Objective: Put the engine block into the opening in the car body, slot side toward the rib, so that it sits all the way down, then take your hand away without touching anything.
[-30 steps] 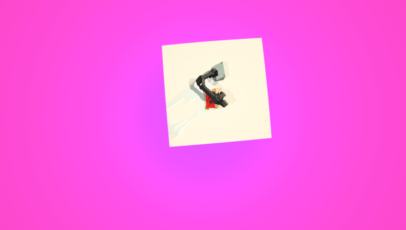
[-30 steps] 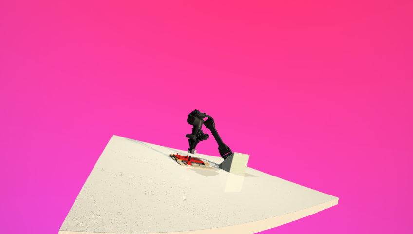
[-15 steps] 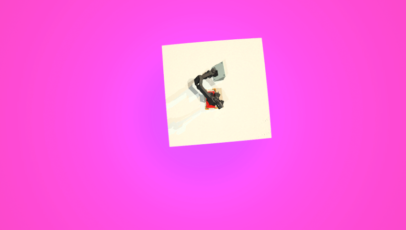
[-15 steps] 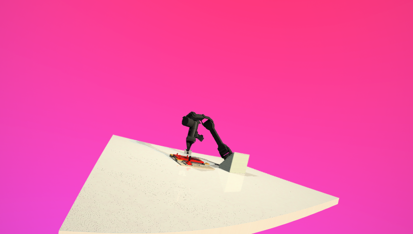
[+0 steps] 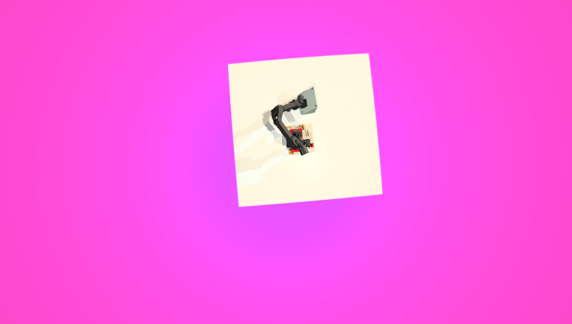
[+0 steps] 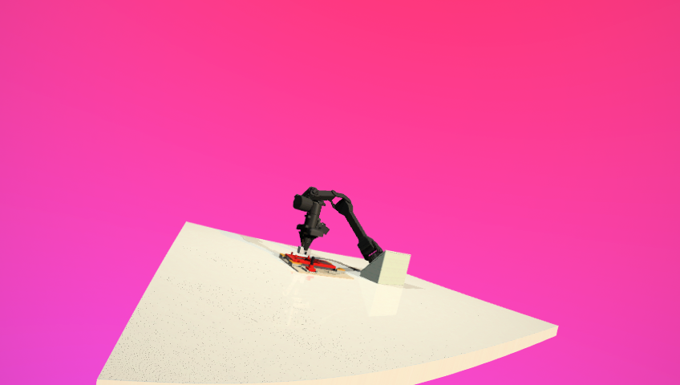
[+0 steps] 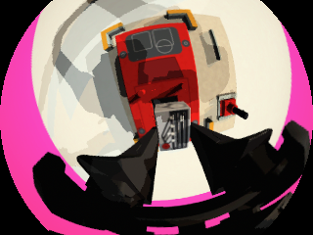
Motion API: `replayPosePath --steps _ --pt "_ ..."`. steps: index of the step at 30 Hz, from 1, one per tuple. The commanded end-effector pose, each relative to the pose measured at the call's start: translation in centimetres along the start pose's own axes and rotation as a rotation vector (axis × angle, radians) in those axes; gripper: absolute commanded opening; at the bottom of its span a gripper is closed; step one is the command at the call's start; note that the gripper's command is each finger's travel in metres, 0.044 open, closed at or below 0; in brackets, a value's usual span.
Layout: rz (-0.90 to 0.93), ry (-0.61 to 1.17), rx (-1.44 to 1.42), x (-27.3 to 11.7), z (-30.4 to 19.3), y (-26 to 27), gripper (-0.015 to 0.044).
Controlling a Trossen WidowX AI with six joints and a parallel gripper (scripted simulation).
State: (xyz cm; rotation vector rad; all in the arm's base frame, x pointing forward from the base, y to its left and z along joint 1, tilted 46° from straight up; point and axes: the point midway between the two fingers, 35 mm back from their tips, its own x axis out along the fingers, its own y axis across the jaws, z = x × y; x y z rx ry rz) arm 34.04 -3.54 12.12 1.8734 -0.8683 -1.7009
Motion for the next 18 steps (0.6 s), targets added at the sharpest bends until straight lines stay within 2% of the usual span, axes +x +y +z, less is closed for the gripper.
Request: replayPosePath --steps 1,5,18 --pt "0.004 0.006 -0.043 0.01 -0.01 0.3 0.0053" --pt "0.004 0.006 -0.072 0.02 -0.01 0.3 0.0157" --pt "0.004 0.006 -0.034 0.01 0.03 0.34 0.016"
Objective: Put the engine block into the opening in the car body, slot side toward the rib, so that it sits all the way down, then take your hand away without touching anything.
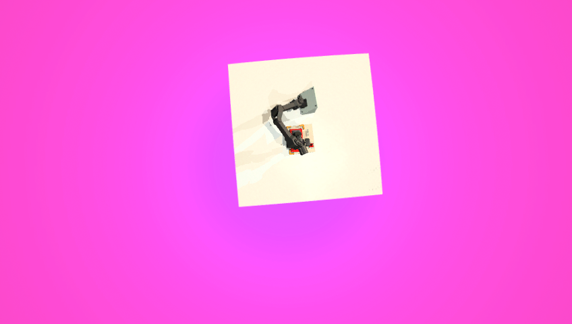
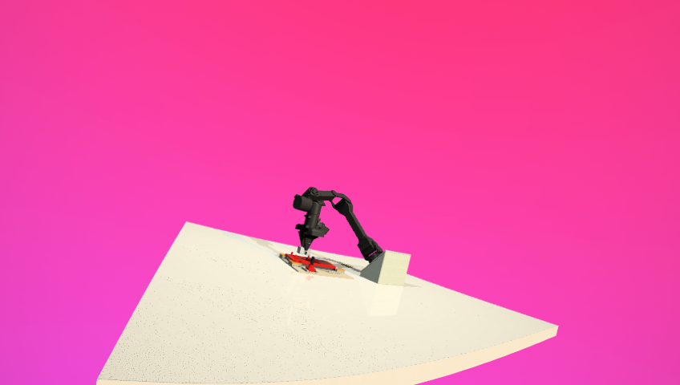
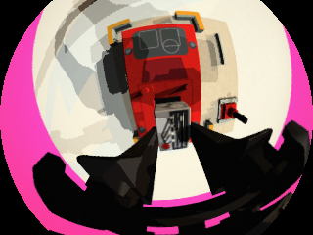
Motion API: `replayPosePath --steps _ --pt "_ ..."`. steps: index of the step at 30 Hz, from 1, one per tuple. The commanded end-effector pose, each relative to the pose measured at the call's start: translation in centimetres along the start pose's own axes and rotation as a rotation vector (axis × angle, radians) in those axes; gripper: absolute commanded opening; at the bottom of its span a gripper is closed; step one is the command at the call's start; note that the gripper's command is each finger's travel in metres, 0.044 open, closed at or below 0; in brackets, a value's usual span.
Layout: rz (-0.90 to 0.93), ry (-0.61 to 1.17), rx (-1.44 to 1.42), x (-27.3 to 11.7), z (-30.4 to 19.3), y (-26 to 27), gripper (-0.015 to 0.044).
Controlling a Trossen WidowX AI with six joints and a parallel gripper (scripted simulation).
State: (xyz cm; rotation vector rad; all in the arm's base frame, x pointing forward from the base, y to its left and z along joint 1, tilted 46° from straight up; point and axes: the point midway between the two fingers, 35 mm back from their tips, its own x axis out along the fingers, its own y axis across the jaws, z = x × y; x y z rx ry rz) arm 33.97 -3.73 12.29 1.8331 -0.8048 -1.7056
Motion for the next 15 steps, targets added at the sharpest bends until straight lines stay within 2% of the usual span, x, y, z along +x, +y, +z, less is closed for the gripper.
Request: replayPosePath --steps 1,15 --pt "0.003 0.003 0.045 -0.01 0.01 0.1 0.016" --pt "0.003 0.003 0.047 -0.01 0.06 0.13 0.016"
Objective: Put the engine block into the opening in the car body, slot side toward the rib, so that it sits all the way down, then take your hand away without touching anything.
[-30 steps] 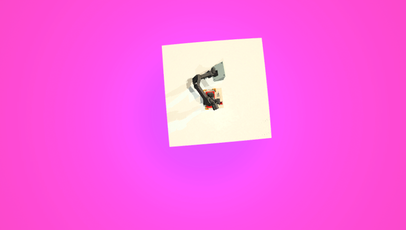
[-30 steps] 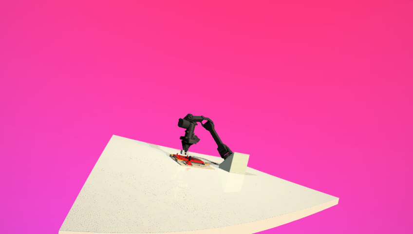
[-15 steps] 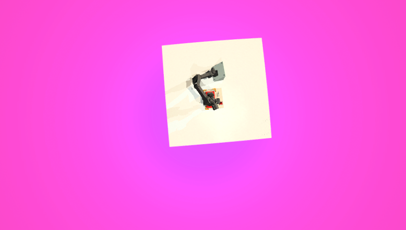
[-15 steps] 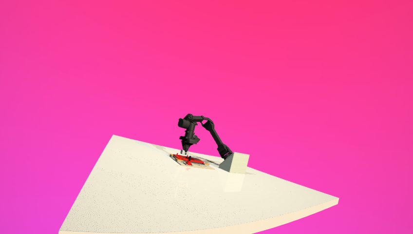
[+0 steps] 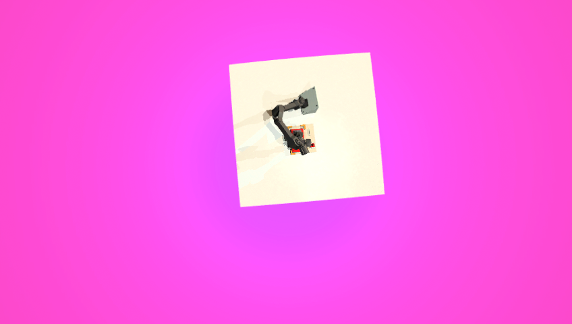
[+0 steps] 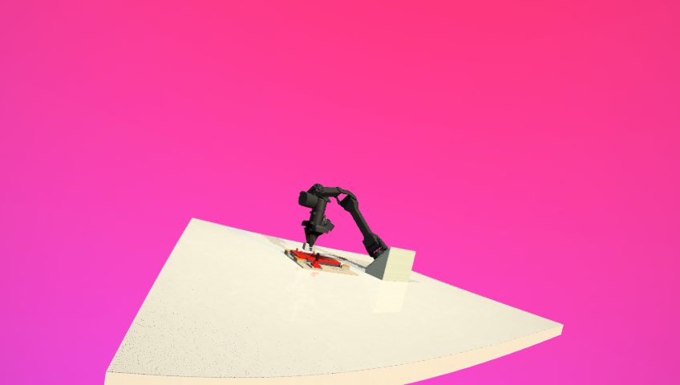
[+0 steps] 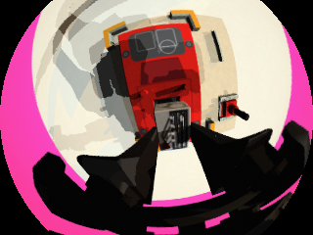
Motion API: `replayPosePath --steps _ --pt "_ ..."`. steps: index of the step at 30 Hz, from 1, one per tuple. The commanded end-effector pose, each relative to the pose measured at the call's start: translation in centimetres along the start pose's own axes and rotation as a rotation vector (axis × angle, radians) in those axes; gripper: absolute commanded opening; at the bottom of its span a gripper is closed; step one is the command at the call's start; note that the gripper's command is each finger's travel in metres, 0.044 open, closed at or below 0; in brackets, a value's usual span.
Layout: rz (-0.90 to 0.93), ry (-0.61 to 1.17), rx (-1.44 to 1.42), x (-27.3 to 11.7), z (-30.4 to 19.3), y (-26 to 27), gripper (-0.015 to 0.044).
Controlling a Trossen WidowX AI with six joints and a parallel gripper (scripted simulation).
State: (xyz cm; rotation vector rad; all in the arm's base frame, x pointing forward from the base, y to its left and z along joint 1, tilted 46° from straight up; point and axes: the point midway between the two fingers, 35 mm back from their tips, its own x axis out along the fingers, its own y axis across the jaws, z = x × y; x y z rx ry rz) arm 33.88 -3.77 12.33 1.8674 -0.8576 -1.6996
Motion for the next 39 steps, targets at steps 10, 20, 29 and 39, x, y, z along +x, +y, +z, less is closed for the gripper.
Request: replayPosePath --steps 10,20,29,39 --pt "0.003 0.004 -0.02 -0.01 -0.04 0.07 0.016" --pt "0.003 0.004 -0.054 0.23 -0.1 0.1 0.016" --pt "0.003 0.004 -0.001 0.51 -0.12 0.12 0.016" --pt "0.004 0.004 -0.031 0.81 -0.12 0.13 0.016"
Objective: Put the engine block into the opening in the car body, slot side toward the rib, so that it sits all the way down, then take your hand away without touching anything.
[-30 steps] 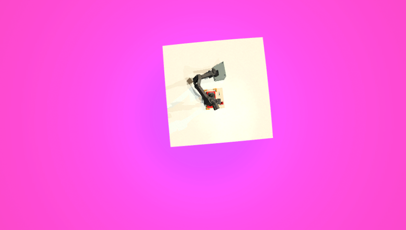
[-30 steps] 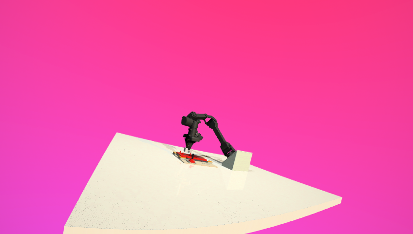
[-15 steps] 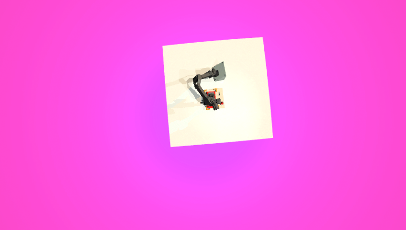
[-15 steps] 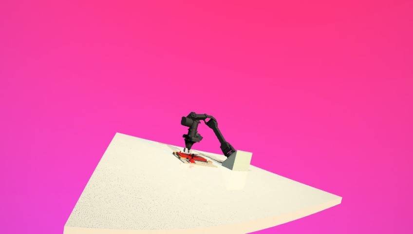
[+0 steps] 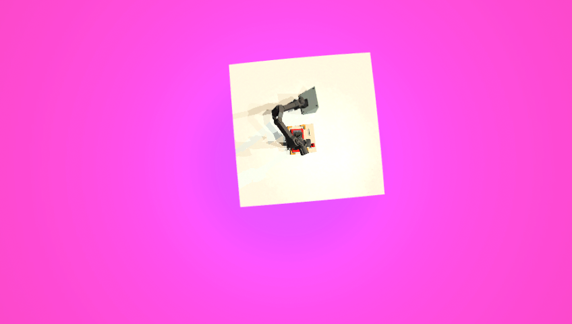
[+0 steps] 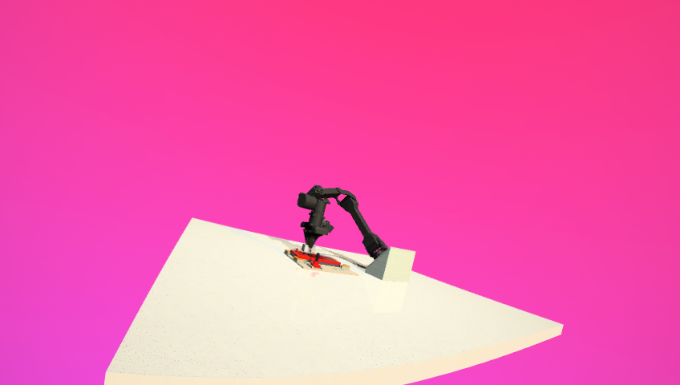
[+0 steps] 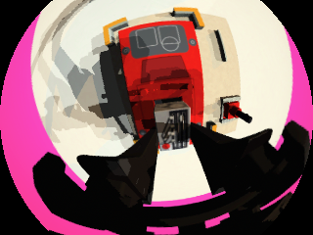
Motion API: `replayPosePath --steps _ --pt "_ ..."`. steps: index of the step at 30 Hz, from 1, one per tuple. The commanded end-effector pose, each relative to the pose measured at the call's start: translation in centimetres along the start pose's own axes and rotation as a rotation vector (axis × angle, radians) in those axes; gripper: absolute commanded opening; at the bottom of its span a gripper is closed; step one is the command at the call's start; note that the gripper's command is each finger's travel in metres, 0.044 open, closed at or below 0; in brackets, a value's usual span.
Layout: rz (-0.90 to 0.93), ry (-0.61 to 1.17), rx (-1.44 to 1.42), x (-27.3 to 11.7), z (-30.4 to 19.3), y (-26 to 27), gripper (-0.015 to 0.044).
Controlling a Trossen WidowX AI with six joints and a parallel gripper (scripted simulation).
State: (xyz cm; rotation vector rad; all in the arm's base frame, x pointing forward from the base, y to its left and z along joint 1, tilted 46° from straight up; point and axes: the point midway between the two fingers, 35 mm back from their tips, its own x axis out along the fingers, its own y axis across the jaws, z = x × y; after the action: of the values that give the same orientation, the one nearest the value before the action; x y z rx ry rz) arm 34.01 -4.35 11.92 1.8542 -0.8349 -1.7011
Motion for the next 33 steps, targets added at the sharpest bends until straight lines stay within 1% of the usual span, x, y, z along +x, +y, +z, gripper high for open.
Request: replayPosePath --steps 1,33 --pt "0.004 0.002 -0.009 0.13 0.0 0.04 0.016" --pt "0.004 0.003 -0.004 1.08 -0.02 0.06 0.016"
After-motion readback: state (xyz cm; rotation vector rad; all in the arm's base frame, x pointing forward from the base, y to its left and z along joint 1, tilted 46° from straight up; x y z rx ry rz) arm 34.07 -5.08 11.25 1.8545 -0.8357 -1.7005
